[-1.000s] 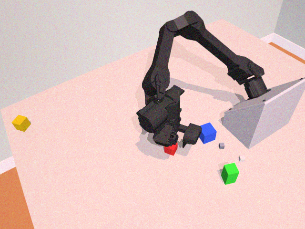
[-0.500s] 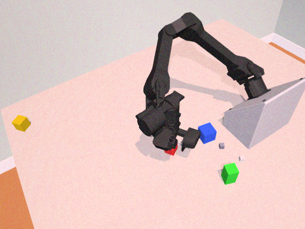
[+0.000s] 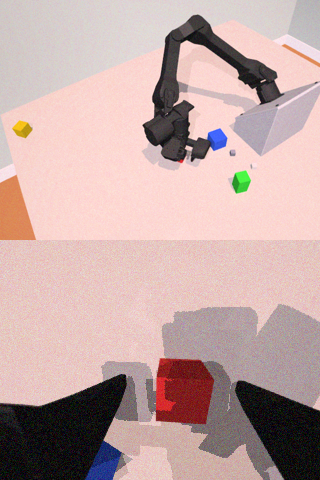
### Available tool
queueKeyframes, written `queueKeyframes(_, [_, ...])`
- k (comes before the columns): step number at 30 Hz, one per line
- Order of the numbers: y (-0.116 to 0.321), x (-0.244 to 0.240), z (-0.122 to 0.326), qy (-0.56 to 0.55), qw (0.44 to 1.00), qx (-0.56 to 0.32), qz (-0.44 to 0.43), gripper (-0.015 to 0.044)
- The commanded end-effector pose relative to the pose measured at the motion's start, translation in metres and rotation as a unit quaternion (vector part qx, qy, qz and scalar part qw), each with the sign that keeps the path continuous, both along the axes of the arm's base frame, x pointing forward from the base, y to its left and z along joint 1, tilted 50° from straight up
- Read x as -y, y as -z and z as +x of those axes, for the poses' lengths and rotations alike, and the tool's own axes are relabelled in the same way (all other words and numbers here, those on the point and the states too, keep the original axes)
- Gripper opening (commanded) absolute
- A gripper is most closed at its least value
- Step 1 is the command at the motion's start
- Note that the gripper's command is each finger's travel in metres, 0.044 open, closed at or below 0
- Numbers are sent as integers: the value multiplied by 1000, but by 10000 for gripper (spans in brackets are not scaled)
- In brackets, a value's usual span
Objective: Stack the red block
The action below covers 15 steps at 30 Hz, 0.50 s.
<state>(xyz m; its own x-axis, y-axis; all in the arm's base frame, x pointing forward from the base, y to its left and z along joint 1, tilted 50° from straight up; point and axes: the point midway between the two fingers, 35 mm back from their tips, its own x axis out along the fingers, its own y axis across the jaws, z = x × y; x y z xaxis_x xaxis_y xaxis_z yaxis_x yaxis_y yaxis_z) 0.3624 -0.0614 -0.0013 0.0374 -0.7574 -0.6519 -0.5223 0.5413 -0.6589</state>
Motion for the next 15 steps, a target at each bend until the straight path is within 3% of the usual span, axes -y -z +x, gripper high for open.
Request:
queueKeyframes(1, [1, 1, -1, -1, 1000, -3, -3, 440])
queueKeyframes(11, [1, 1, -1, -1, 1000, -3, -3, 440])
queueKeyframes(15, [1, 1, -1, -1, 1000, -3, -3, 335])
